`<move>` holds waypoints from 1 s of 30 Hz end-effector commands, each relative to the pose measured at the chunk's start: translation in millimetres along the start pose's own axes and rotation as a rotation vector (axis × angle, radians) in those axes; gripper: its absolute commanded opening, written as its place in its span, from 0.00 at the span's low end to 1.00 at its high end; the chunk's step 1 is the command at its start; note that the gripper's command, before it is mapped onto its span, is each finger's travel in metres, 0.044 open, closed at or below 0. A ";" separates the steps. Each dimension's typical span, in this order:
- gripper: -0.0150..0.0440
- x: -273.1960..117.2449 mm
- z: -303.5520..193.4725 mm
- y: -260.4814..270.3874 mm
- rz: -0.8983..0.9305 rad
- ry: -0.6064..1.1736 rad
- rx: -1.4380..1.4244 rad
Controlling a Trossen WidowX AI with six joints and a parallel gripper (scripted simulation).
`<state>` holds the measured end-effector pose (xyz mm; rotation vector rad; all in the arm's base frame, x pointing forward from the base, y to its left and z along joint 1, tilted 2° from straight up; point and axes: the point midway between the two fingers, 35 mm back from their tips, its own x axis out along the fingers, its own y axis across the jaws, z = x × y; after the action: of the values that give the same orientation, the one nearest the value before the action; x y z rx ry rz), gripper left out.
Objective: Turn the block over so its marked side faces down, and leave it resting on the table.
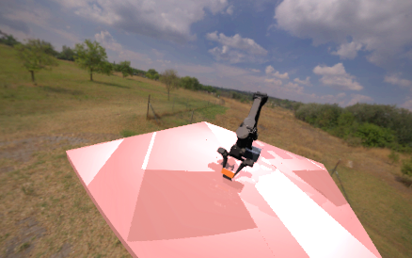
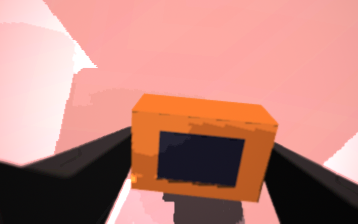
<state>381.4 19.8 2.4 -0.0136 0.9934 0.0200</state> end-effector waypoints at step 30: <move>0.25 35.1 -12.0 0.0 -0.003 -0.449 -0.010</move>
<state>400.9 21.3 -22.6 -0.0136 0.5474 0.0284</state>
